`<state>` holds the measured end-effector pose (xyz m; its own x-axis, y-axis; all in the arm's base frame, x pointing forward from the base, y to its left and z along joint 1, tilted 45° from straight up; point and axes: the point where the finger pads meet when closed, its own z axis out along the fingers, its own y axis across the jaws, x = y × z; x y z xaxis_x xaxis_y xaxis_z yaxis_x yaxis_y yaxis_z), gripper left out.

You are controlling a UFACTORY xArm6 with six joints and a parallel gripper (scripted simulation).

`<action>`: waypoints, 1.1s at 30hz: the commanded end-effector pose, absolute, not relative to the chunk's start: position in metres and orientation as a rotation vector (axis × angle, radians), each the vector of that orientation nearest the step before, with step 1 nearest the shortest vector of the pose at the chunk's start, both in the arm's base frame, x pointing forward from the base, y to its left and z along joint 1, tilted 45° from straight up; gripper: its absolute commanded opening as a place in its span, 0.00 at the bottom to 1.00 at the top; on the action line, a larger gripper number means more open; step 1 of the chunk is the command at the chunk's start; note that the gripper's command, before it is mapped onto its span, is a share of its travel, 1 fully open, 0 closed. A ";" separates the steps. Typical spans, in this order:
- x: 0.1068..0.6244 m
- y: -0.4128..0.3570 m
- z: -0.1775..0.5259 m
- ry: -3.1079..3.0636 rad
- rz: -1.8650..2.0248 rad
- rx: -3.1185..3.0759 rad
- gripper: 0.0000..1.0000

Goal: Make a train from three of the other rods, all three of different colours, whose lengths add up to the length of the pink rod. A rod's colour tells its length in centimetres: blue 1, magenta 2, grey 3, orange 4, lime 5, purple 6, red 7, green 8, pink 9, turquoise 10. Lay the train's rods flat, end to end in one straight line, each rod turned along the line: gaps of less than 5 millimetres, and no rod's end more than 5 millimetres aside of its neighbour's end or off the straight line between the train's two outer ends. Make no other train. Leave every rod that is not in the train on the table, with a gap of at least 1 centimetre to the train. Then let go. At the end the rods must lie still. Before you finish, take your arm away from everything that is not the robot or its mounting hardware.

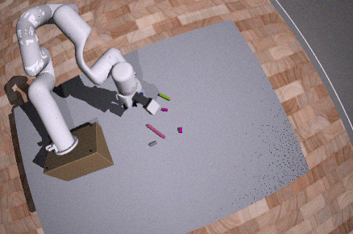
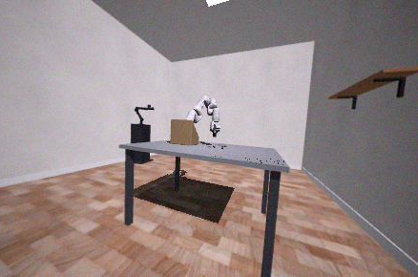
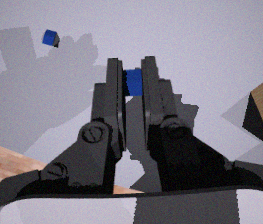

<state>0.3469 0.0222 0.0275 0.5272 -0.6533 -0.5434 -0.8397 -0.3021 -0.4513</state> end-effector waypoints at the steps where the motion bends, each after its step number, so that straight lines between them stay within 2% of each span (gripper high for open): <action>1: 0.349 0.028 0.022 1.209 0.331 -2.054 0.04; 20: 0.358 0.074 -0.025 1.209 0.331 -2.054 0.04; 33: 0.359 0.080 -0.031 1.209 0.331 -2.054 0.04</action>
